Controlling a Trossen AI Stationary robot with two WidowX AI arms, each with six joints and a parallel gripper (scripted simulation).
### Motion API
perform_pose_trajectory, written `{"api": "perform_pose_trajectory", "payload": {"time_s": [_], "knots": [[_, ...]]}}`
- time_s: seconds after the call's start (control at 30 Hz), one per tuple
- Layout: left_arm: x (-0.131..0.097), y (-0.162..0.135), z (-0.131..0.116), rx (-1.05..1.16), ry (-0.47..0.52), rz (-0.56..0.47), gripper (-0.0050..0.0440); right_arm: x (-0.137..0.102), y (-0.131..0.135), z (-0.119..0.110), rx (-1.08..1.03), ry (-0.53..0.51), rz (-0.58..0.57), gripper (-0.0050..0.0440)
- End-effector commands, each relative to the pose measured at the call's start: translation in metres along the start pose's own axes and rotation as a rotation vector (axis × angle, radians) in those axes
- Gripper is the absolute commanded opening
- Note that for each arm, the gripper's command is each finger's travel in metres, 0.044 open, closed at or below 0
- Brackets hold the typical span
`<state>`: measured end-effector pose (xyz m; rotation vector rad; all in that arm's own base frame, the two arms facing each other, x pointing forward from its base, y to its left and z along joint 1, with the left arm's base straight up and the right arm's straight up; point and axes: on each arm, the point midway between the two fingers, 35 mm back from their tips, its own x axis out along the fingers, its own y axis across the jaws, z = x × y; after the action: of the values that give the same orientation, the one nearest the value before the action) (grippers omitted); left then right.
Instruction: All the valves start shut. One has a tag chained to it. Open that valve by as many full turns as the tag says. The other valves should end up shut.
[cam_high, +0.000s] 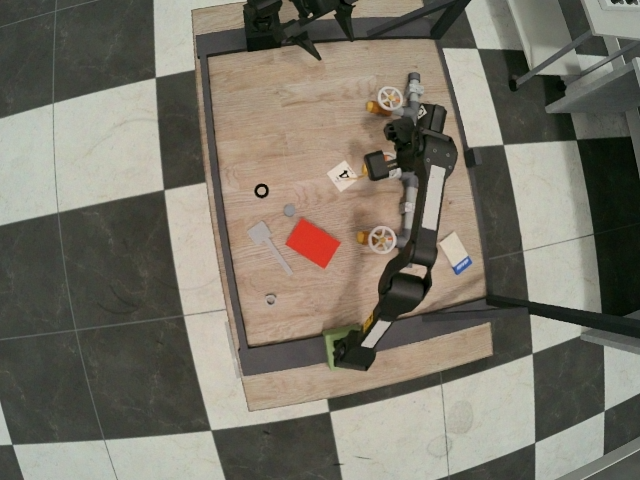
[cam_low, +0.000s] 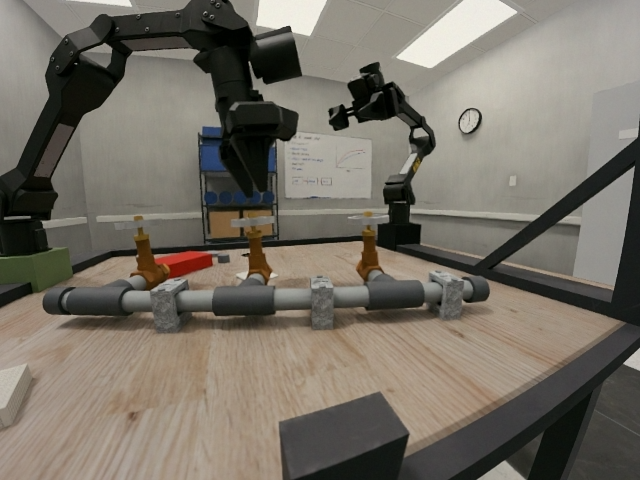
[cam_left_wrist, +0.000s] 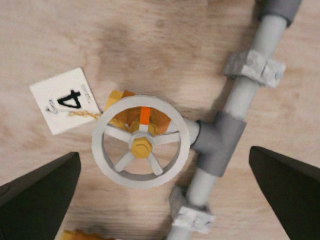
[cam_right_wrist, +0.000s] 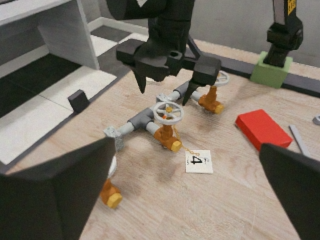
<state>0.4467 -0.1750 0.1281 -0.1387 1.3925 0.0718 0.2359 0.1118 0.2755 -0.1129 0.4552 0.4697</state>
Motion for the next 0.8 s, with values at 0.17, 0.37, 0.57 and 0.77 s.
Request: {"api": "perform_pose_trajectory", "payload": {"time_s": [0.17, 0.37, 0.57, 0.77], "knots": [[-0.0098, 0.0014, 0.0057, 0.434, -0.009, -0.012, 0.044, -0.0051, 0.0007, 0.009, 0.0, -0.028, 0.001, 0.04], [-0.0085, 0.002, 0.005, 0.632, 0.0, -0.011, 0.044, -0.0051, 0.0007, 0.009, 0.0, -0.028, 0.001, 0.04], [-0.0065, 0.0037, 0.0045, 0.927, 0.013, -0.013, 0.044, -0.0051, 0.0007, 0.009, 0.0, -0.028, 0.001, 0.04], [-0.0046, 0.0052, 0.0038, 1.223, 0.026, -0.02, 0.044, -0.0051, 0.0007, 0.009, 0.0, -0.028, 0.001, 0.04]]}}
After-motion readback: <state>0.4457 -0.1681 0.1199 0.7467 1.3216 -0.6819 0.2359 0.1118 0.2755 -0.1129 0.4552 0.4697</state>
